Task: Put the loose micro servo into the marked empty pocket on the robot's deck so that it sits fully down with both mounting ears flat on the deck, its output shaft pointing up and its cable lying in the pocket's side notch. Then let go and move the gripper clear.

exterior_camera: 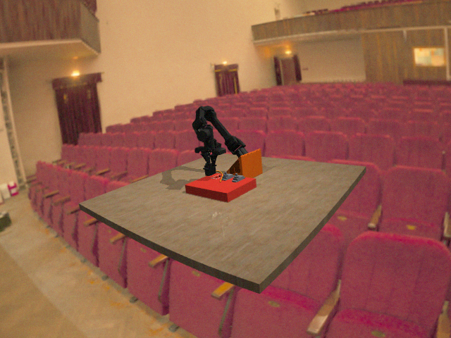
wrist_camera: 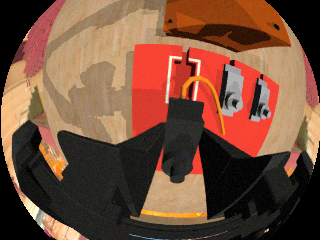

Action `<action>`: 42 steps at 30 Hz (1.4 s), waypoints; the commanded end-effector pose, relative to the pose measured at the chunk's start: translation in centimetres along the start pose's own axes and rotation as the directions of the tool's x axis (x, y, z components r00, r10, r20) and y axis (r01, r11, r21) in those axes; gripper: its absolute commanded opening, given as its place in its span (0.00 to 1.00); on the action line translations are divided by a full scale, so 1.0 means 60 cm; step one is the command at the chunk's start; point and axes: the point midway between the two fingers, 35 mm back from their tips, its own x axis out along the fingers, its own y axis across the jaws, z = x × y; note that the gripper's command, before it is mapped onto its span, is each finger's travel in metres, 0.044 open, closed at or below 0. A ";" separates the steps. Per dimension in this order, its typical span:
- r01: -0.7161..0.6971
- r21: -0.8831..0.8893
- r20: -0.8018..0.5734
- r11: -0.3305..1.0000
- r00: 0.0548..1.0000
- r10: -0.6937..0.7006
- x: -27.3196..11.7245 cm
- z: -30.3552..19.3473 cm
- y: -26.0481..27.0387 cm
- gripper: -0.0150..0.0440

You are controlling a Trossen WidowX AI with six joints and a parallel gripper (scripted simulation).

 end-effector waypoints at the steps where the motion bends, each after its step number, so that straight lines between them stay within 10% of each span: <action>1: 0.005 0.000 -0.002 1.000 1.000 -0.005 -0.002 0.027 -0.002 0.25; 42: 0.004 -0.002 -0.001 1.000 1.000 -0.004 0.042 0.086 -0.002 0.25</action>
